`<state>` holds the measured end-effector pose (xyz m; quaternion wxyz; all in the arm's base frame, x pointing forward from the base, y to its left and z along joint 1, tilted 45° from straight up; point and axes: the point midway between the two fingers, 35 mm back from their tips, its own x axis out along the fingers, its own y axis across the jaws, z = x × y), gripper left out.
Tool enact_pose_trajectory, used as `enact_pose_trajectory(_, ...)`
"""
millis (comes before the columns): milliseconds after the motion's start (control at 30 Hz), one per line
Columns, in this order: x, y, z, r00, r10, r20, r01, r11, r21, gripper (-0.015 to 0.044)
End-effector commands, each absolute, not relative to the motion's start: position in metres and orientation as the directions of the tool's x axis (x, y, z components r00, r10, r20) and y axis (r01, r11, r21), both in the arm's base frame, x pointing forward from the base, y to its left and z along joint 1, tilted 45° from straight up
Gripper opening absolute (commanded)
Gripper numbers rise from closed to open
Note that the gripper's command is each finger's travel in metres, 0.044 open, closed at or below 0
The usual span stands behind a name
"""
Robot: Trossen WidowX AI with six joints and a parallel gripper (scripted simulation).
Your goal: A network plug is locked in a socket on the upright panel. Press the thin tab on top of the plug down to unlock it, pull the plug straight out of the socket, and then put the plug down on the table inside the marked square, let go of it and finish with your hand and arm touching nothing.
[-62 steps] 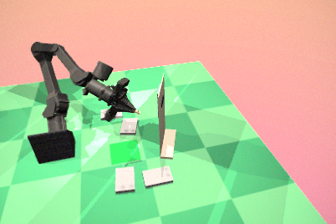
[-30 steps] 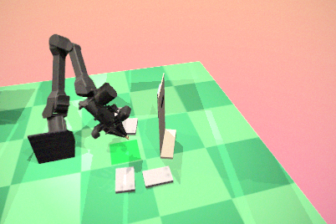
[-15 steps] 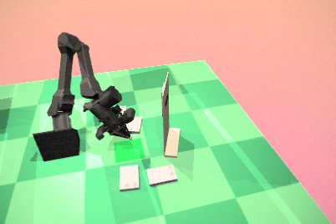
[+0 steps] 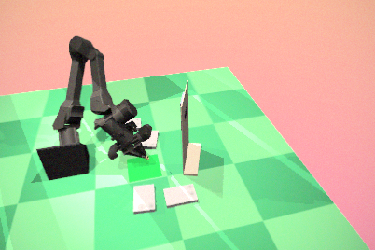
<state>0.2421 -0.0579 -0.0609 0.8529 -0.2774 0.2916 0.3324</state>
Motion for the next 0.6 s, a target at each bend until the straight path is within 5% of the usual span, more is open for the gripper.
enact_pose_trajectory(0, 0.240, -0.053, -0.066, 0.601, 0.409, -0.687, -0.731, 0.628, -0.266, 0.0000)
enact_pose_trajectory(567, 0.241, -0.041, -0.078, 0.601, 0.409, -0.686, -0.731, 0.629, -0.266, 0.0000)
